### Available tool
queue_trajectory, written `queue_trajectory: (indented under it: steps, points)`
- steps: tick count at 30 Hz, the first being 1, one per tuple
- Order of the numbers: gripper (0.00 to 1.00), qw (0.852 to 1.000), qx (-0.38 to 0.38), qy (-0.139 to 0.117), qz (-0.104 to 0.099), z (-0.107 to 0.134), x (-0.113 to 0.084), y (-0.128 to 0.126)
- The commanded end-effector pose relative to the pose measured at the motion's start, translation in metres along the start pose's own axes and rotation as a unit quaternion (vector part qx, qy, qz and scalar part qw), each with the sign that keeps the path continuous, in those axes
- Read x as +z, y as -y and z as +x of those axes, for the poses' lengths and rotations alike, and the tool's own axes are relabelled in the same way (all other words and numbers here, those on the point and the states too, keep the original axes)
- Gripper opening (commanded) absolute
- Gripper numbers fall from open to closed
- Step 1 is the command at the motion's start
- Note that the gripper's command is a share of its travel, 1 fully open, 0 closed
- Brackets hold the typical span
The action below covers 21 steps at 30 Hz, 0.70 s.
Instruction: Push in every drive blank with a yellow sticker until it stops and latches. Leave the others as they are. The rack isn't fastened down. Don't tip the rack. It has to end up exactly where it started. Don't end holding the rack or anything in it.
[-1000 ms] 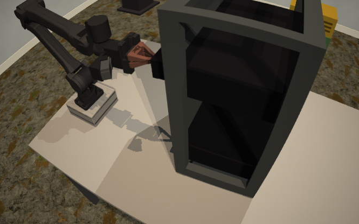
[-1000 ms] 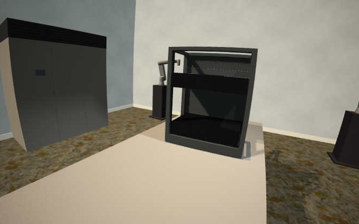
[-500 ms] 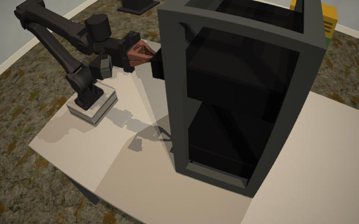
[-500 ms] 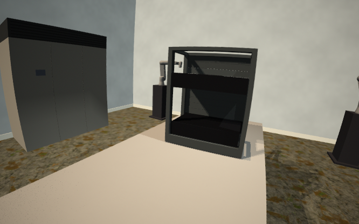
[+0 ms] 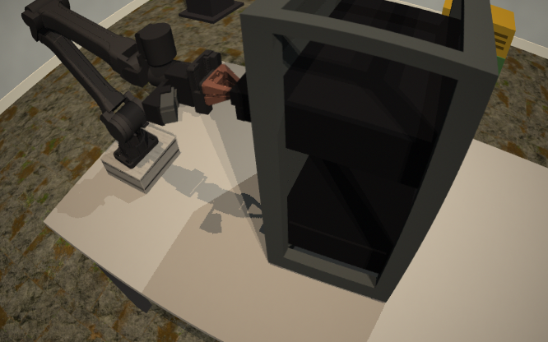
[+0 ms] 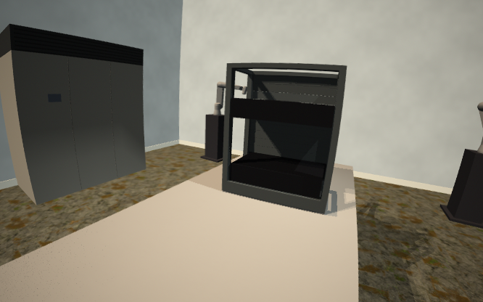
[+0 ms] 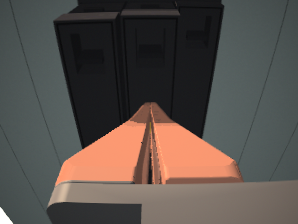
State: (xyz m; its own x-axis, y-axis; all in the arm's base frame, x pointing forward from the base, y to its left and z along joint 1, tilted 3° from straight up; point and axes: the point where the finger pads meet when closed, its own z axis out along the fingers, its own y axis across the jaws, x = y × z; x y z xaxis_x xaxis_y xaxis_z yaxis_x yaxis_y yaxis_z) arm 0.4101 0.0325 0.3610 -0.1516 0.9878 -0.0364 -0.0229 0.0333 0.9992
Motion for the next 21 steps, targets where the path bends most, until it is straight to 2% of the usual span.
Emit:
queue_trajectory:
  steps: [1,15,21]
  points:
    - [0.0,0.999,-0.005,-0.005,-0.041,0.004,0.017,-0.043]
    - [0.0,0.999,-0.005,-0.005,-0.041,0.004,0.019,-0.043]
    - [0.0,0.999,-0.005,-0.005,-0.04,0.004,0.032,-0.043]
